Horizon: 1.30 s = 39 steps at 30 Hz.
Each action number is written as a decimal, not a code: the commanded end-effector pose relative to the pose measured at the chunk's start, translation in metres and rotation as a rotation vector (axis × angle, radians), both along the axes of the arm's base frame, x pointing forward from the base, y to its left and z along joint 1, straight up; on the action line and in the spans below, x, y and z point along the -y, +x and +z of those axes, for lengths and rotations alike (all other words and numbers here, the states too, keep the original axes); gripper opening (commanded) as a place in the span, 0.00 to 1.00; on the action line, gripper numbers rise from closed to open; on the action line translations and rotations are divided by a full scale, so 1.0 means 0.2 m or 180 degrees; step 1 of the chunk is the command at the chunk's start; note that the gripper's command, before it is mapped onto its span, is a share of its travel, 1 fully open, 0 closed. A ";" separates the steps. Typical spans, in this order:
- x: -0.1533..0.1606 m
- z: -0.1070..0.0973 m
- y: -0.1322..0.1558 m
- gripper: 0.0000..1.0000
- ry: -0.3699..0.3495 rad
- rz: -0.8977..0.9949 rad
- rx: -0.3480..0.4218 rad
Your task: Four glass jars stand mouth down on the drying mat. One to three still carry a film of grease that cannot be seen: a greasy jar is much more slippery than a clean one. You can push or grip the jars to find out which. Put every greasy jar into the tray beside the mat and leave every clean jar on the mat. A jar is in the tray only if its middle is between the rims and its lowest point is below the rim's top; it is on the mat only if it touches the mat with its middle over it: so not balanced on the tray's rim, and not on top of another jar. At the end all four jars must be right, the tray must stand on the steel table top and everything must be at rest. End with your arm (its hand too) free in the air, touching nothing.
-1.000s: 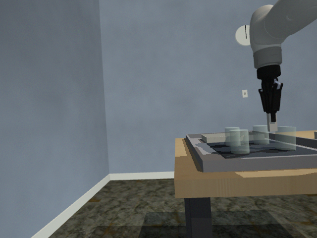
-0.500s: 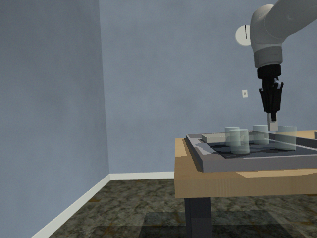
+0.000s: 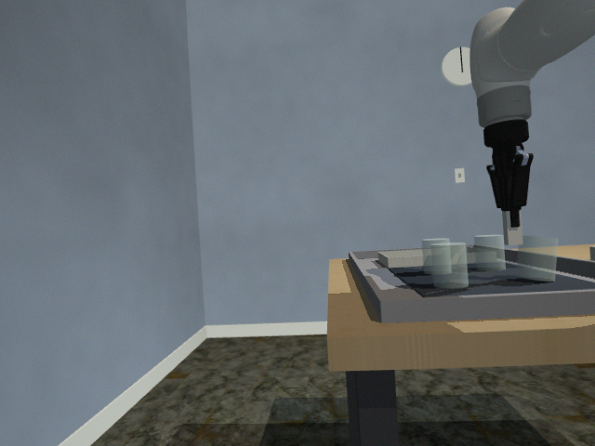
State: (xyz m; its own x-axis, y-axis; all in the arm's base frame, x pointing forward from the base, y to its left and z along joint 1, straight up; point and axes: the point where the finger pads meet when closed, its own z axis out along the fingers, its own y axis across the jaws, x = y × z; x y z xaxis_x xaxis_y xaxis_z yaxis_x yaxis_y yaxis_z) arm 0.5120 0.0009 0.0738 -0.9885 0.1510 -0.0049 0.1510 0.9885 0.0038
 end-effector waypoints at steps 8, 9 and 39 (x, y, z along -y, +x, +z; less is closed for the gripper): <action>0.00 0.00 0.02 0.00 0.0001 0.0000 0.0000; 0.00 -0.01 0.03 0.00 0.0001 0.0000 0.0000; 0.02 -0.04 0.13 0.00 0.0001 0.0000 0.0000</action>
State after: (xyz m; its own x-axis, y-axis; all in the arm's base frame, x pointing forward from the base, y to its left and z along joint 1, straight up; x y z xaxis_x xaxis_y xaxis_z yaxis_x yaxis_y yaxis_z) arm 0.5379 -0.0030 0.0667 -0.9885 0.1510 -0.0048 0.1510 0.9885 0.0038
